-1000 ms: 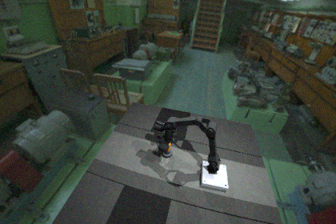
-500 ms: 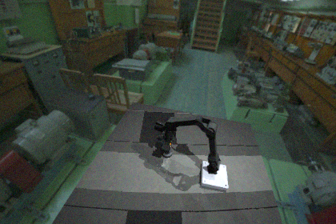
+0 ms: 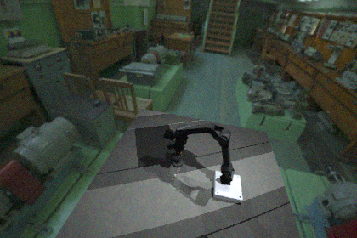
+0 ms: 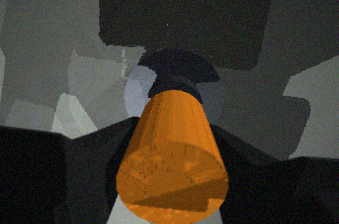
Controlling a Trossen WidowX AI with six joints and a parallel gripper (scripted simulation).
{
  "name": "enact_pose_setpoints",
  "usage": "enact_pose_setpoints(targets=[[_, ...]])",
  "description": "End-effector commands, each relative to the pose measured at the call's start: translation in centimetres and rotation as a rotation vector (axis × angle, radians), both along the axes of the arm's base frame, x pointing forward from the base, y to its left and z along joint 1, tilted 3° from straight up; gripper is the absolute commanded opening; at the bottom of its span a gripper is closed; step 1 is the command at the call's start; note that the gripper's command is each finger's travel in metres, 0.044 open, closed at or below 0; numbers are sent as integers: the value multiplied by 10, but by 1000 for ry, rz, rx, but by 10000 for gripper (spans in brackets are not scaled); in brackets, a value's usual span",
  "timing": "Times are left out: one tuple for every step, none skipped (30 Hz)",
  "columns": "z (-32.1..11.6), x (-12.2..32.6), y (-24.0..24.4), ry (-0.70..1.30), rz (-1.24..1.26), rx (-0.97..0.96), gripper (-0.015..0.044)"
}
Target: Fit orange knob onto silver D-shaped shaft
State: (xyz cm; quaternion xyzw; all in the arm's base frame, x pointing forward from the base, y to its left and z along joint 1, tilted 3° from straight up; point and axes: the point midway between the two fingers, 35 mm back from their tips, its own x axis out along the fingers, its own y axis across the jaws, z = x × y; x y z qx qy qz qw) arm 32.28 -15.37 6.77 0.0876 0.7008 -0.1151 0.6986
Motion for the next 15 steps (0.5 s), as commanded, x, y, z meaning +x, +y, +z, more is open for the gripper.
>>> enact_pose_setpoints(targets=[[3, 1, 0, -2, 4, -2, 0], [4, 1, 0, -2, 4, -2, 0], [4, 1, 0, -2, 4, -2, 0], [5, 1, 0, -2, 4, -2, 0], [5, 1, 0, -1, 13, -2, 0], [5, 1, 0, -1, 30, -1, 0], [5, 1, 0, 0, 58, -1, 0], [5, 1, 0, 2, 90, -1, 0], [5, 1, 0, 3, 129, -1, 0], [4, 1, 0, 5, 172, 0, 0], [3, 1, -1, 6, 203, 0, 0], [3, 0, 0, 6, 214, 0, 0], [2, 0, 0, 7, 214, 0, 0], [2, 0, 0, 7, 214, 0, 0], [1, 0, 0, 7, 214, 0, 0]])
